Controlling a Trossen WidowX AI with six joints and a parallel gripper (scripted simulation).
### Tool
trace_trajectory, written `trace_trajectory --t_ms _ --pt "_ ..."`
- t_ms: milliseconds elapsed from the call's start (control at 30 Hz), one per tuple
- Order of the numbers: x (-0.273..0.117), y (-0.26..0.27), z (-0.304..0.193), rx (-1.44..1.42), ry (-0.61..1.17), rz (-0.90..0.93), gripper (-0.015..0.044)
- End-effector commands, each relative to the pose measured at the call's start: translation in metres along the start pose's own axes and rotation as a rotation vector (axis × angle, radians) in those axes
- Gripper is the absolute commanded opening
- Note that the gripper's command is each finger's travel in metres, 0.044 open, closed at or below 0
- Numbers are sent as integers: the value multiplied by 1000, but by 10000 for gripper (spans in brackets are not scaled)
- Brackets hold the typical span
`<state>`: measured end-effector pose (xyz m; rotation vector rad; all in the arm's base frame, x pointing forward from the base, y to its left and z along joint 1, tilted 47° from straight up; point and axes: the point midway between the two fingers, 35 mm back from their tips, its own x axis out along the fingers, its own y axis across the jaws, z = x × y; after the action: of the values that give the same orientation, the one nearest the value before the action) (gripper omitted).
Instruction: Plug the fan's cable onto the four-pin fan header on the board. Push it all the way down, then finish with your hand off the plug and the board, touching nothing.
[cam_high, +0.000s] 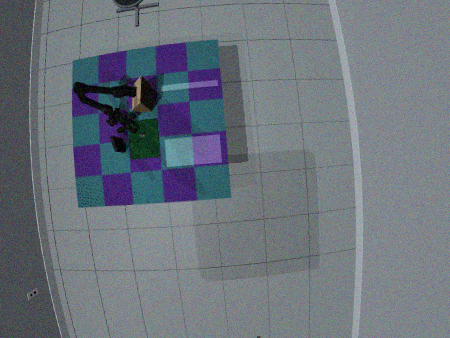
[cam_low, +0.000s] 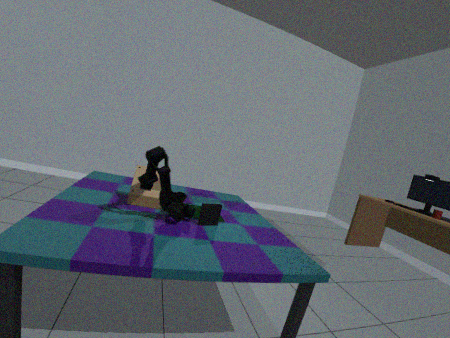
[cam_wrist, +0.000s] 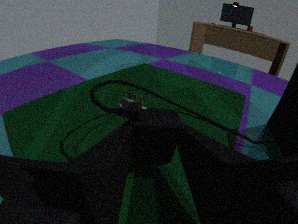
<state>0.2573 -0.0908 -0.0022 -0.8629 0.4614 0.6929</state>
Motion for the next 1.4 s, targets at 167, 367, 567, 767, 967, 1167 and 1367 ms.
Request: trace_trajectory --t_ms 167,367,567,767,967,1167,1367 --pt "0 0 0 0 0 0 205" --pt "0 0 0 0 0 0 205" --pt "0 0 0 0 0 0 205" --pt "0 0 0 0 0 0 205" --pt "-6 -1 1 -1 2 2 205" --pt "-22 -3 4 -2 6 6 205" --pt "-39 -4 9 -3 8 8 205"
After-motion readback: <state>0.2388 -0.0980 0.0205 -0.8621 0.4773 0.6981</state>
